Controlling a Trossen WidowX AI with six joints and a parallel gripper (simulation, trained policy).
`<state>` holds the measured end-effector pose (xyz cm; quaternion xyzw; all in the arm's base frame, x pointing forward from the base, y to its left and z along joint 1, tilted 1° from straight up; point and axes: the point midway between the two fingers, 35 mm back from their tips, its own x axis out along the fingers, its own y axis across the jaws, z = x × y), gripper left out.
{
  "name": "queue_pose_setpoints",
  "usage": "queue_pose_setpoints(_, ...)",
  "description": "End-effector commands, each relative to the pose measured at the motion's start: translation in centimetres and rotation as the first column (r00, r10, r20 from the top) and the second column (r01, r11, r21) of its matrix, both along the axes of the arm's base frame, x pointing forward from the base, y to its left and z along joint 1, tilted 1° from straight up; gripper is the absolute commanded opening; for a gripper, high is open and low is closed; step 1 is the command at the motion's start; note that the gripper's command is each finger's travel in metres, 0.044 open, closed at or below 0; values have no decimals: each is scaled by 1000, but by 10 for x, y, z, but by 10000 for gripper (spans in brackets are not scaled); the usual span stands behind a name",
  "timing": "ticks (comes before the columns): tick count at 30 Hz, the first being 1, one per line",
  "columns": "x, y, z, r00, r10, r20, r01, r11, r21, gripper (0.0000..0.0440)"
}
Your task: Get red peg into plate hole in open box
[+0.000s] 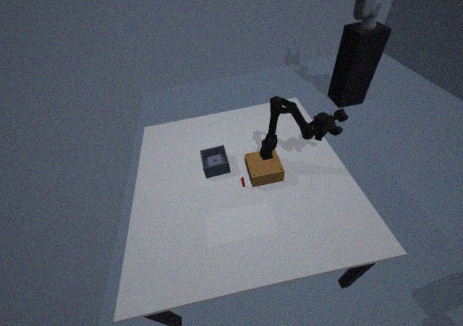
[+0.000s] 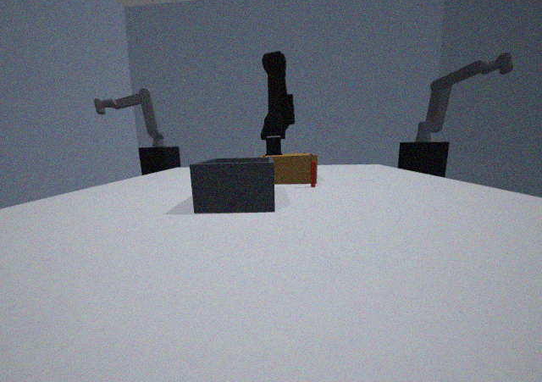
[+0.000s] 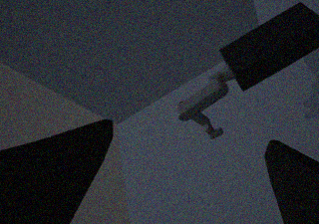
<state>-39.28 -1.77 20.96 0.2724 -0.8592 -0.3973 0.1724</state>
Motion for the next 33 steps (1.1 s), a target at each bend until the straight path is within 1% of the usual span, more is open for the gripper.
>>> queue_pose_setpoints(1,-2,7,1,1000,-23,-4,23,1000,4,426)
queue_pose_setpoints(2,-4,15,2,999,-50,-5,50,999,7,440)
queue_pose_setpoints(8,-10,78,-6,968,-248,33,248,968,27,440)
queue_pose_setpoints(12,-7,122,-14,924,-375,70,372,927,49,440)
queue_pose_setpoints(16,1,166,-22,863,-492,109,487,870,77,440)
queue_pose_setpoints(20,16,210,-31,786,-600,148,589,800,112,440)
queue_pose_setpoints(24,37,251,-40,695,-695,185,678,719,152,440)
queue_pose_setpoints(28,63,290,-49,591,-775,224,752,630,197,440)
queue_pose_setpoints(33,105,334,-60,446,-853,270,820,511,259,438)
